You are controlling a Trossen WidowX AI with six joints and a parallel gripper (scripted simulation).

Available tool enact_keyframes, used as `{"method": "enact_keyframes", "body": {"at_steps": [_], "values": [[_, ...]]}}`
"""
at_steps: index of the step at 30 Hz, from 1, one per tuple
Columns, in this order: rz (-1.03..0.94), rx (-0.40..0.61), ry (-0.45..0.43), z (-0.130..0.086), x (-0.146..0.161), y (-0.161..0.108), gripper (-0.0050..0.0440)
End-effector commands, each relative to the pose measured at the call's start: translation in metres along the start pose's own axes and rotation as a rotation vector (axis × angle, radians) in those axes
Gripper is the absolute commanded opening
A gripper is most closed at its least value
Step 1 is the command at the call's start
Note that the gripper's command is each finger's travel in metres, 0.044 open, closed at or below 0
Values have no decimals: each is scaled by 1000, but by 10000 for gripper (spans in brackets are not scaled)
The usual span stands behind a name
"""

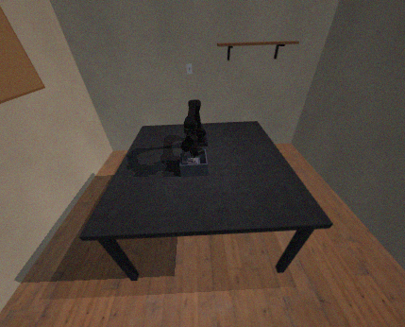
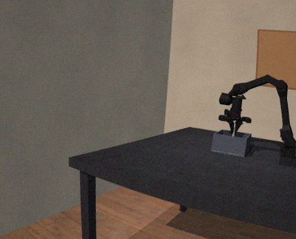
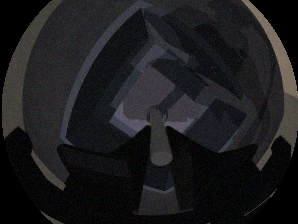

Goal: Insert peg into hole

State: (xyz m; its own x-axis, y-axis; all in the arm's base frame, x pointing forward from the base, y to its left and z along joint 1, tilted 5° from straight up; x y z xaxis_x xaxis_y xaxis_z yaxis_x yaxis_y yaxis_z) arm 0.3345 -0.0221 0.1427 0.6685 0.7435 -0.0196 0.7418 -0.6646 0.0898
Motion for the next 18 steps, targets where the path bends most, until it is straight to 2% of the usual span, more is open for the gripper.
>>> {"method": "enact_keyframes", "body": {"at_steps": [1, 18], "values": [[-2, 6, -3, 5, 0, -1, 0], [-2, 6, -3, 21, 0, 1, 0]]}}
Point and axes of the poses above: the point midway between the two fingers, 35 mm back from their tips, its own z axis out along the fingers, its own x axis across the jaws, y = z × x, the point moved 3 cm from there along -z, back along the fingers, and after that the axes turned 7 degrees about -z, right-handed, at the moved point
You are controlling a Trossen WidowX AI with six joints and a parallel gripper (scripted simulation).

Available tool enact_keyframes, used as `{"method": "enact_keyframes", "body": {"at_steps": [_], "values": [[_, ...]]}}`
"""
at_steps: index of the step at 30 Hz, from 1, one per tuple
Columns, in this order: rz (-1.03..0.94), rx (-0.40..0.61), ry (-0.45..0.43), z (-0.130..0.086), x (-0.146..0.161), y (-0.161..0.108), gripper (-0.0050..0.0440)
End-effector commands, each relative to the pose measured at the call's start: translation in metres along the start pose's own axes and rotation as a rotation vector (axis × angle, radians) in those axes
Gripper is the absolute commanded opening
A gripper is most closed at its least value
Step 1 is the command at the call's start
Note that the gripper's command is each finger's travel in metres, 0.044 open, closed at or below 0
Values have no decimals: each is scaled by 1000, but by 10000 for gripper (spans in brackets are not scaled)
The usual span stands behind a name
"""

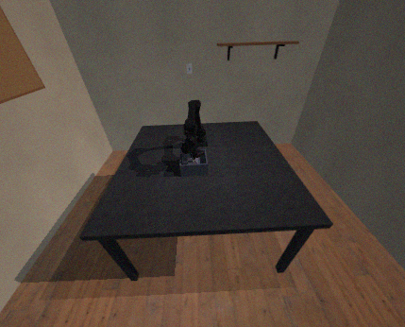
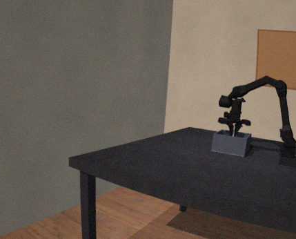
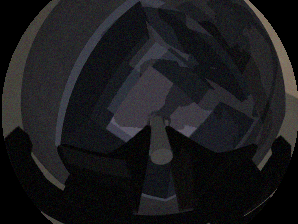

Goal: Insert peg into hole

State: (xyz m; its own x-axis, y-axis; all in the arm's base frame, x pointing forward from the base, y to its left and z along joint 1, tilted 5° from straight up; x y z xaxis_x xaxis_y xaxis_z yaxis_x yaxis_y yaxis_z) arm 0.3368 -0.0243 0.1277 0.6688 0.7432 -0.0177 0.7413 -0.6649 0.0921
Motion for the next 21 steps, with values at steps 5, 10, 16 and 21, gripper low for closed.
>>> {"method": "enact_keyframes", "body": {"at_steps": [5, 10, 16, 21], "values": [[-3, 9, -5, 12, -1, 0, 0], [-3, 9, -5, 16, -1, 1, 0], [-3, 9, -5, 16, -2, 3, 0], [-3, 9, -5, 16, -2, 4, 0]]}}
Point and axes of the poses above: the point midway between the two fingers, 35 mm back from their tips, its own z axis out along the fingers, its own x axis across the jaws, y = z × x, the point moved 3 cm from there along -z, back along the fingers, and after that the axes turned 7 degrees about -z, right-handed, at the moved point
